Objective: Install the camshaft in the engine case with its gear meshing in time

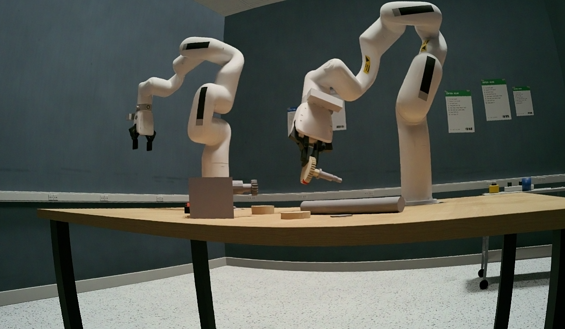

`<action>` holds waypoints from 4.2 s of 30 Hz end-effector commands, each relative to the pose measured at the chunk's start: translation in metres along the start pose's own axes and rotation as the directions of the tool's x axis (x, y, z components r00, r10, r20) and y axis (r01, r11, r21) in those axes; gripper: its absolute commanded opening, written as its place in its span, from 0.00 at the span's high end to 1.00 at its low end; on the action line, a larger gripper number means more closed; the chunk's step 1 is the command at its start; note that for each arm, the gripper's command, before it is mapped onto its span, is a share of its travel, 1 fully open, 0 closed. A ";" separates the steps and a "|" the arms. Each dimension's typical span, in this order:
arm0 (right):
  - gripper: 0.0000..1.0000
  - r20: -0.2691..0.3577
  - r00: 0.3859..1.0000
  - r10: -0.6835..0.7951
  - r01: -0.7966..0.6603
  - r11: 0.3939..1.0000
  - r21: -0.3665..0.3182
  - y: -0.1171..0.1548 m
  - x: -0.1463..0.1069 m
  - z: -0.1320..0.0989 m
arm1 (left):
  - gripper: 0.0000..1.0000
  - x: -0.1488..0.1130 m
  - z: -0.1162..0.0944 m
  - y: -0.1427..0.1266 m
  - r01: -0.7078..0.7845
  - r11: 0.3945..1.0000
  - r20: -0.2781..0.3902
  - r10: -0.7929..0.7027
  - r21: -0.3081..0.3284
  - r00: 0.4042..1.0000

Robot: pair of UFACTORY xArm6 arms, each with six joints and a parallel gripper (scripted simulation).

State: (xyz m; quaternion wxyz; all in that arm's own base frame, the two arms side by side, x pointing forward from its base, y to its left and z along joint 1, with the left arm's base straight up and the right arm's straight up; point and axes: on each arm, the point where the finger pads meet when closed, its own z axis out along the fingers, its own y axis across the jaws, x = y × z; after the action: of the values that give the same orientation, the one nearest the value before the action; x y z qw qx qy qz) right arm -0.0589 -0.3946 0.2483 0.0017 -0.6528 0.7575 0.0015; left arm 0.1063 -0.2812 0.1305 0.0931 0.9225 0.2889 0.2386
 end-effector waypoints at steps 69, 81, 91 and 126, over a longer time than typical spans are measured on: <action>0.00 -0.004 1.000 0.000 0.000 1.000 0.000 0.000 0.001 -0.002 | 0.91 0.085 0.034 0.077 0.893 -0.427 -0.129 -0.887 -0.141 -0.444; 0.00 -0.004 1.000 0.000 0.000 1.000 0.000 0.000 0.001 -0.002 | 0.91 0.091 0.037 0.082 0.469 -0.856 -0.090 -0.461 -0.215 -0.883; 0.00 -0.004 1.000 0.000 0.000 1.000 0.000 0.000 0.001 -0.002 | 0.91 0.090 0.038 0.081 0.205 -0.947 -0.037 -0.202 -0.247 -0.979; 0.00 -0.004 1.000 0.000 0.000 1.000 0.000 0.000 0.001 -0.002 | 0.91 0.066 0.092 0.062 0.205 -0.947 -0.037 -0.202 -0.246 -0.979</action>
State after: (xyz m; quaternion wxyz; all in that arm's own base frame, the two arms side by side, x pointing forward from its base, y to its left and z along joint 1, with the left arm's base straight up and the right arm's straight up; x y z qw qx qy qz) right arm -0.0589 -0.3946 0.2483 0.0017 -0.6528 0.7575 0.0015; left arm 0.2289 -0.2957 0.0970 0.2032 -0.2190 0.9531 0.0486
